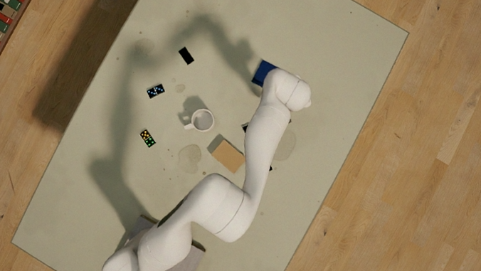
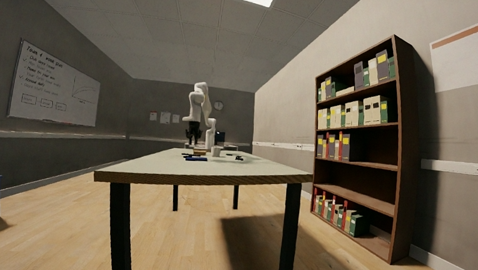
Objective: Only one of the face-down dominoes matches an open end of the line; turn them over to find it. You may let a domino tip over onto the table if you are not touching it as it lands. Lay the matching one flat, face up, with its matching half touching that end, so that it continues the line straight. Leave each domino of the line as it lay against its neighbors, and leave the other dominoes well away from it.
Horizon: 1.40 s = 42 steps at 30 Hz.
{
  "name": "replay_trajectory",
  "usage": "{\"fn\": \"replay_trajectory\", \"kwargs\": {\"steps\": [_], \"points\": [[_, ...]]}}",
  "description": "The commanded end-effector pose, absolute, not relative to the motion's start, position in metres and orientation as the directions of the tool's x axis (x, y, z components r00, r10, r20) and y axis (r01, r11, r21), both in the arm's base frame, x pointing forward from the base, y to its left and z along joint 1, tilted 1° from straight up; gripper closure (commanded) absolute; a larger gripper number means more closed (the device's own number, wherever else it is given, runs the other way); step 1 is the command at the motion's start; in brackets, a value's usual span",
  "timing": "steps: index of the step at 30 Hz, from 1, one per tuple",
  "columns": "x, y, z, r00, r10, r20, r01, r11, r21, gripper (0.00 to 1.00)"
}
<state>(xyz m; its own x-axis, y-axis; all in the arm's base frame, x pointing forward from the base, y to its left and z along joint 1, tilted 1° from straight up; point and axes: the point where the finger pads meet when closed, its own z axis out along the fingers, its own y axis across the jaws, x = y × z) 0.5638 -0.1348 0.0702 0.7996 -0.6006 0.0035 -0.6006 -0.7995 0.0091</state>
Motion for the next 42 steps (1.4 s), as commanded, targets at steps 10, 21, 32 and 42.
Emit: {"fn": "replay_trajectory", "kwargs": {"steps": [10,21,32,42], "points": [[0.5652,-0.1714,0.0721,0.8,-0.6,-0.006,-0.6,-0.8,0.006,0.51],[0.5652,-0.1714,0.0721,0.8,-0.6,-0.006,-0.6,-0.8,0.006,0.51],[0.5652,-0.1714,0.0721,0.8,-0.6,-0.006,-0.6,-0.8,0.006,0.51],[0.5652,-0.1714,0.0721,0.8,-0.6,-0.006,-0.6,-0.8,0.006,0.51]]}}
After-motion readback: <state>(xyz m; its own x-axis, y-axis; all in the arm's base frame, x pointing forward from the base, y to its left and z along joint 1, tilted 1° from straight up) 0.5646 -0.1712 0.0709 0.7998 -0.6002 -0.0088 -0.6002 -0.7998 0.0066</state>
